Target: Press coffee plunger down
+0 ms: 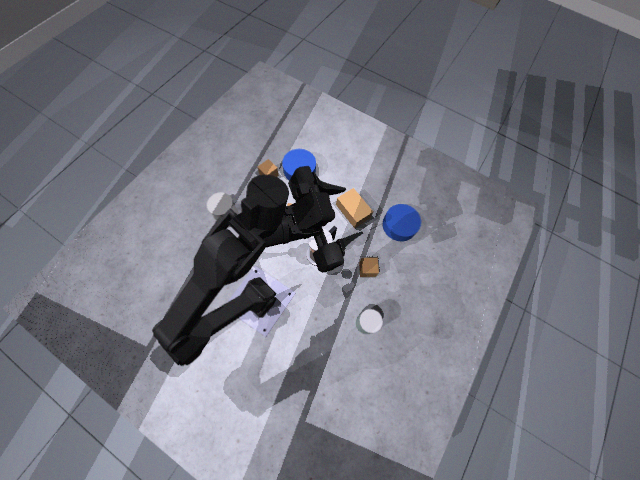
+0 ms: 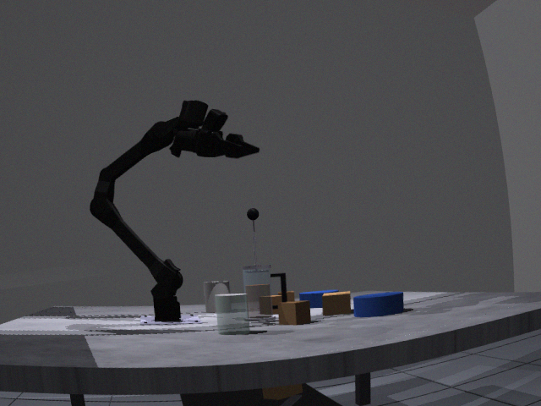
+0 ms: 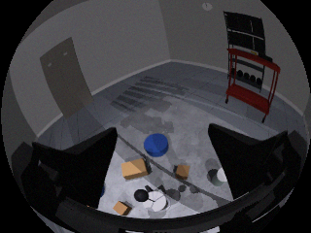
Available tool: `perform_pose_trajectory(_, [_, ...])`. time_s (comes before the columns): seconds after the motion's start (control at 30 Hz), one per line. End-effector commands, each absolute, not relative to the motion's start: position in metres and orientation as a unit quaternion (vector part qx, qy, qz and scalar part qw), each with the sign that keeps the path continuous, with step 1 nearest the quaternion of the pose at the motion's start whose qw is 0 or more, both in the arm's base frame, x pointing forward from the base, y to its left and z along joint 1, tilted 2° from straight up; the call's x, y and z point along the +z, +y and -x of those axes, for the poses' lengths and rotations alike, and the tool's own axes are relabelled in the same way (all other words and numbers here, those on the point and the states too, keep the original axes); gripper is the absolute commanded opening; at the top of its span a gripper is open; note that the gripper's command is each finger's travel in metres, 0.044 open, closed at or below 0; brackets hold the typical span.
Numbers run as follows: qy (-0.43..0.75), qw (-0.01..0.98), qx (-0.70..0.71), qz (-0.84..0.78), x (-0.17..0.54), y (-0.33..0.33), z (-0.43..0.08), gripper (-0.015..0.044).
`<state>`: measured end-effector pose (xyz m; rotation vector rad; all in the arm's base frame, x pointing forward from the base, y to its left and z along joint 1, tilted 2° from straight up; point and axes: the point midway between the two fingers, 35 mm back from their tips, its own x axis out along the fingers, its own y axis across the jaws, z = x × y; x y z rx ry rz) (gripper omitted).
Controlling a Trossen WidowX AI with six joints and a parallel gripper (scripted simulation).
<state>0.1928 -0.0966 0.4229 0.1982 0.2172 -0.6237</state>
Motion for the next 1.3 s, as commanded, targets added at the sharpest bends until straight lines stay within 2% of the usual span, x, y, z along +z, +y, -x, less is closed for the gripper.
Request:
perform_pose_trajectory(0.0, [0.192, 0.957, -0.210, -0.055, 0.387, -0.059, -0.185, 0.0440])
perform_pose_trajectory(0.1, [0.247, 0.959, -0.137, -0.018, 0.363, -0.034, -0.175, 0.0440])
perform_pose_trajectory(0.47, [0.250, 0.960, -0.127, -0.014, 0.303, -0.034, -0.177, 0.0440])
perform_pose_trajectory(1.27, [0.249, 0.960, -0.129, -0.014, 0.288, -0.041, -0.203, 0.0440])
